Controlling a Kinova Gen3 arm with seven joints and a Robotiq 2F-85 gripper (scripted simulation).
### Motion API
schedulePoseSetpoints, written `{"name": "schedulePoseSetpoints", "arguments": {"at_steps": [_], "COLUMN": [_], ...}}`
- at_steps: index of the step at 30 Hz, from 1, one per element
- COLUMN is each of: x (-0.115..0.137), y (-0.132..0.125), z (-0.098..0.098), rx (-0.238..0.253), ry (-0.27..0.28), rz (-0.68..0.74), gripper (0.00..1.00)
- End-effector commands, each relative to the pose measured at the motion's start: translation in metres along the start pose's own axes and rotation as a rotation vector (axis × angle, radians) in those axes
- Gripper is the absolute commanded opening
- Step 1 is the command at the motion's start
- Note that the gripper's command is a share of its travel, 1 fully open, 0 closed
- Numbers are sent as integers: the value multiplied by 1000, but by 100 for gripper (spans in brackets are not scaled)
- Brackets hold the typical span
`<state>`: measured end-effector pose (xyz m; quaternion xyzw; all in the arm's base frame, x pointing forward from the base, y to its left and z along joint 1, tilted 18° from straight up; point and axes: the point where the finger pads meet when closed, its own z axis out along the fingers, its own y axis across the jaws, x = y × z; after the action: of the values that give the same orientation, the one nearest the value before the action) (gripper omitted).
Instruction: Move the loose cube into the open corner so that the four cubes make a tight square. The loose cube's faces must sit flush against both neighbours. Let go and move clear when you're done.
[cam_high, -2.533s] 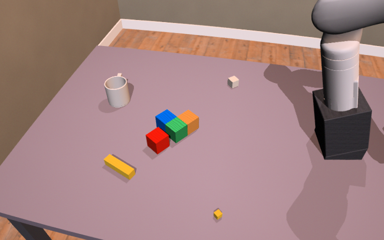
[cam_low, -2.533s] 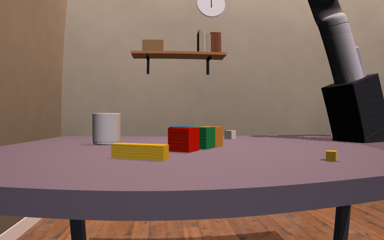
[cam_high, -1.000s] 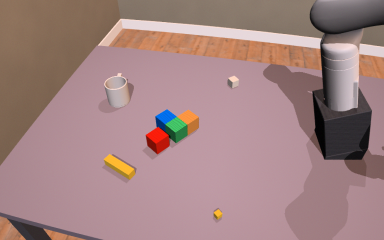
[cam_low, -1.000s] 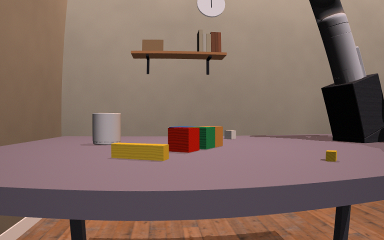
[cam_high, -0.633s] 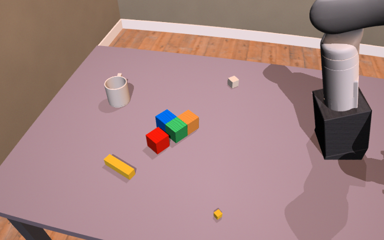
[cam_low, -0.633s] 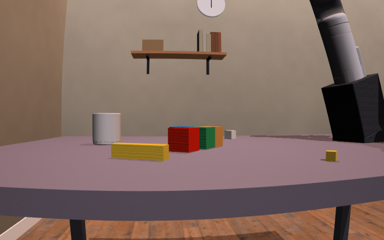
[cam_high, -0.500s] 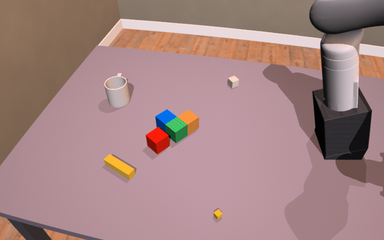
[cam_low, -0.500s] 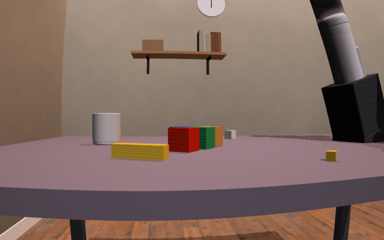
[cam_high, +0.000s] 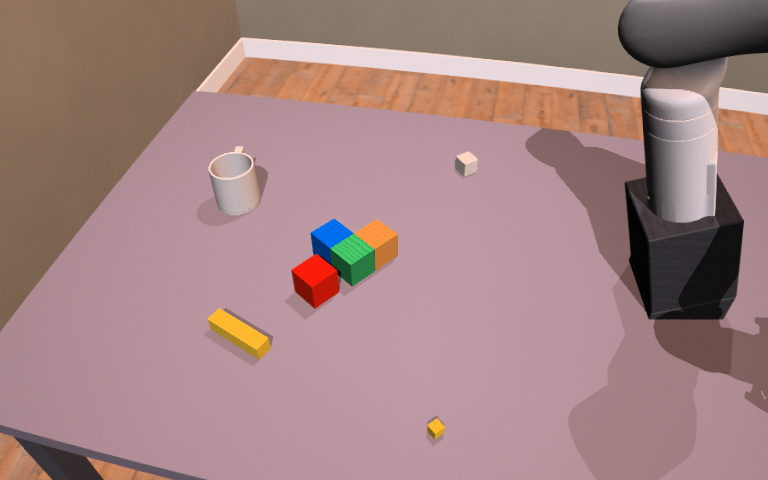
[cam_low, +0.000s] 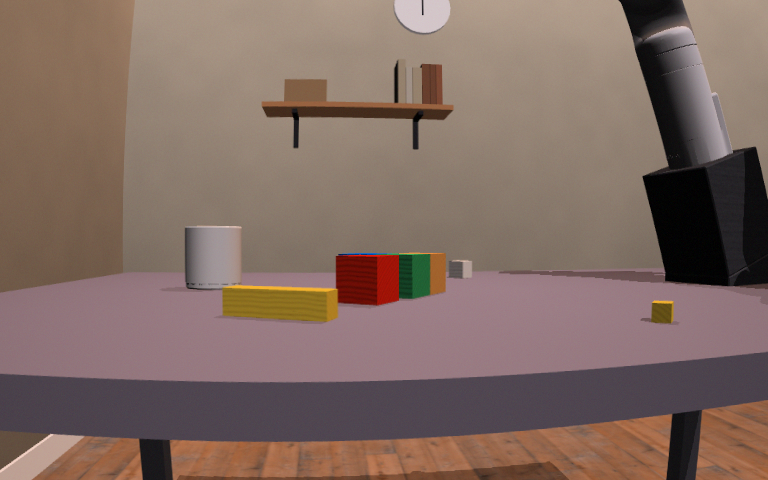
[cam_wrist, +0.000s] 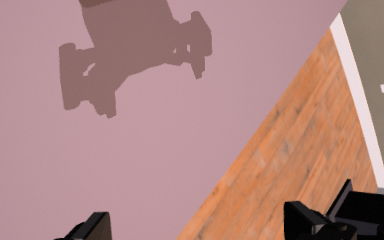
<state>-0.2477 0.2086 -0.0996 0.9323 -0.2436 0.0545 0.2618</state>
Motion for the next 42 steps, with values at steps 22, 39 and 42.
{"name": "schedulePoseSetpoints", "arguments": {"at_steps": [22,39,42], "x": [7,13,20], "y": [-52,-72,-91], "z": [-38,-50,-63], "rx": [19,27,35], "ry": [-103,-137,-170], "rz": [238,319,401], "gripper": [100,100,100]}}
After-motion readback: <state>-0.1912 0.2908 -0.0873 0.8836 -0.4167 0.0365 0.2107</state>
